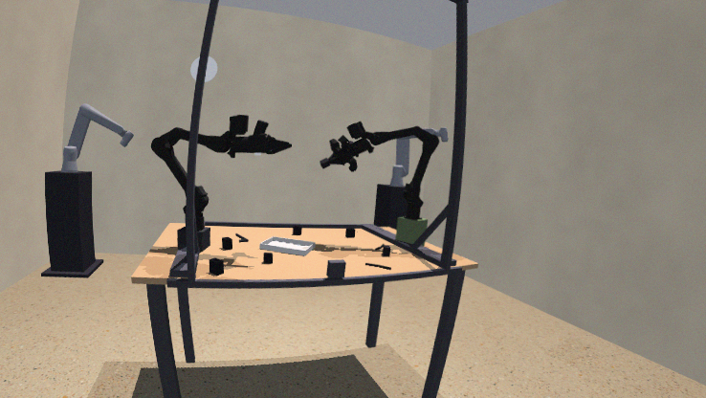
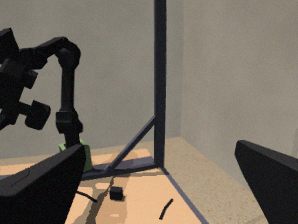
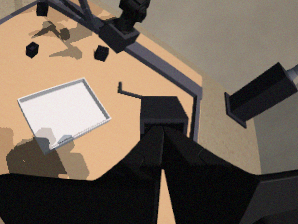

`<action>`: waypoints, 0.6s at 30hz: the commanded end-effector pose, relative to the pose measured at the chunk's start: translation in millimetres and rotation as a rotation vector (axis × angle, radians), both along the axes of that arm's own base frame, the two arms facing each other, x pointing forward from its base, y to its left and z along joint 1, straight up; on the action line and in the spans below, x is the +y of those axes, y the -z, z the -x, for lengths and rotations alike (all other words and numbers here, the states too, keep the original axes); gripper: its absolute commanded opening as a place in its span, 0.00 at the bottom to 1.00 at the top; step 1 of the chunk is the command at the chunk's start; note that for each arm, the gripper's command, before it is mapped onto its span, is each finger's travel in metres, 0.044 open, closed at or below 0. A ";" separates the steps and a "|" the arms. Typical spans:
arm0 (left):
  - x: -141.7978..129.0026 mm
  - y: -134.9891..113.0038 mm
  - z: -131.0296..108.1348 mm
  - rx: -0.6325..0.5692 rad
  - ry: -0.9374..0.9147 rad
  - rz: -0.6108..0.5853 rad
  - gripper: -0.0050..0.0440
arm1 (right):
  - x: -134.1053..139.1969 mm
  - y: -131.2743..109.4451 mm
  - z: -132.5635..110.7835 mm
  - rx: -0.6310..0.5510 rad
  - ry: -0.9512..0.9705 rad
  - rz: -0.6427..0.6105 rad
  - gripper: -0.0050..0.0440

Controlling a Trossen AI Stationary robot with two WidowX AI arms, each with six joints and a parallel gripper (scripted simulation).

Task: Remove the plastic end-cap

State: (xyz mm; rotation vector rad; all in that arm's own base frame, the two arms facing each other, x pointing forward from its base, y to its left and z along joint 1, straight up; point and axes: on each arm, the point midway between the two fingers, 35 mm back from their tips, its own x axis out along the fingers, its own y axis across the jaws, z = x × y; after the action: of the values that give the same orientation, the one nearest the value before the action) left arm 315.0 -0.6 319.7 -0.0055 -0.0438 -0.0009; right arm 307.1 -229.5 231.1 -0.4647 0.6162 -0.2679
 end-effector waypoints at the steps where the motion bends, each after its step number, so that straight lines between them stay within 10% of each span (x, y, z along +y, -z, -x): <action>1: -0.2 -6.3 1.5 -0.015 0.001 -0.006 1.00 | 6.1 -9.5 -14.7 -0.069 0.040 -0.092 0.10; 18: -0.2 -6.3 1.5 -0.015 0.001 -0.006 1.00 | 50.9 -16.2 -72.2 -0.288 0.206 -0.598 0.10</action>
State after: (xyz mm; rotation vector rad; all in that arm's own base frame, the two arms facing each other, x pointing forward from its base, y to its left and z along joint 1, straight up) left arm 315.0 -0.6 319.8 -0.0055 -0.0438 -0.0009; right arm 369.0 -185.1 238.2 0.1319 0.4689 -0.3178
